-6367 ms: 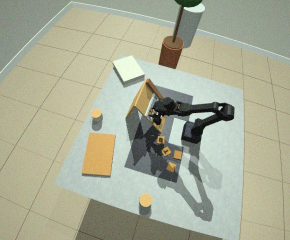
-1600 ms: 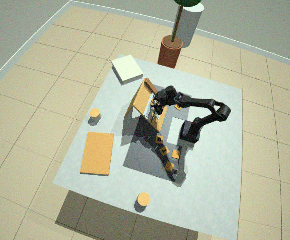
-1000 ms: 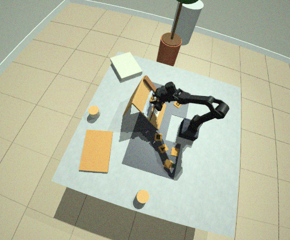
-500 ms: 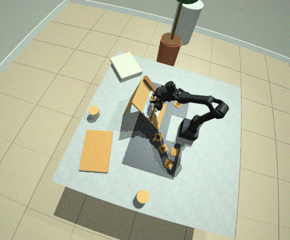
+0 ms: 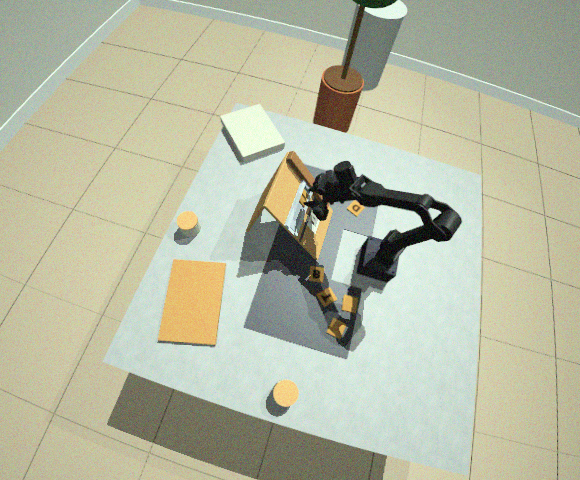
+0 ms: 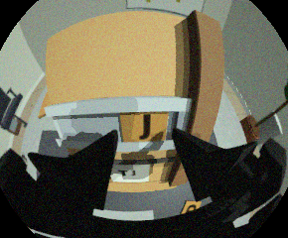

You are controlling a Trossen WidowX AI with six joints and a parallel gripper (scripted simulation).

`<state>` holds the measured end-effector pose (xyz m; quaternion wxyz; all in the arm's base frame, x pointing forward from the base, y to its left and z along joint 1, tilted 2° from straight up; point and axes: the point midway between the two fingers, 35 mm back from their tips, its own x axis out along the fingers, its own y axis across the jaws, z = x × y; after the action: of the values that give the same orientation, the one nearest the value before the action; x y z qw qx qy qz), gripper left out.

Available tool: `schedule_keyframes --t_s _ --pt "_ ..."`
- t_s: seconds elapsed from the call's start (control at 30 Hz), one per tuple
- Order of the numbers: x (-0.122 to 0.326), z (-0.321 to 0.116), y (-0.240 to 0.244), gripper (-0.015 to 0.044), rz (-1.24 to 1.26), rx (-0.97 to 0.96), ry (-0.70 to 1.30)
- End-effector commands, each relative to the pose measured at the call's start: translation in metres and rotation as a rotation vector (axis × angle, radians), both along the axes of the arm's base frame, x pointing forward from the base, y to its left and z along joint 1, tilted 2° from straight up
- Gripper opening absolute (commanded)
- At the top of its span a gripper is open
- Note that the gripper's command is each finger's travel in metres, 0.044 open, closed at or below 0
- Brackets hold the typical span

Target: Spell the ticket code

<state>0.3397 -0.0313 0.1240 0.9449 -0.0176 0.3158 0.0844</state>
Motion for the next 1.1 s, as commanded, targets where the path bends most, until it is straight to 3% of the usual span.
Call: schedule_keyframes --t_s 0.0,1.07 --pt "-0.002 0.003 0.0 0.0295 0.005 -0.002 -0.006" --pt "-0.016 0.008 -0.005 0.0295 0.005 -0.002 -0.005"
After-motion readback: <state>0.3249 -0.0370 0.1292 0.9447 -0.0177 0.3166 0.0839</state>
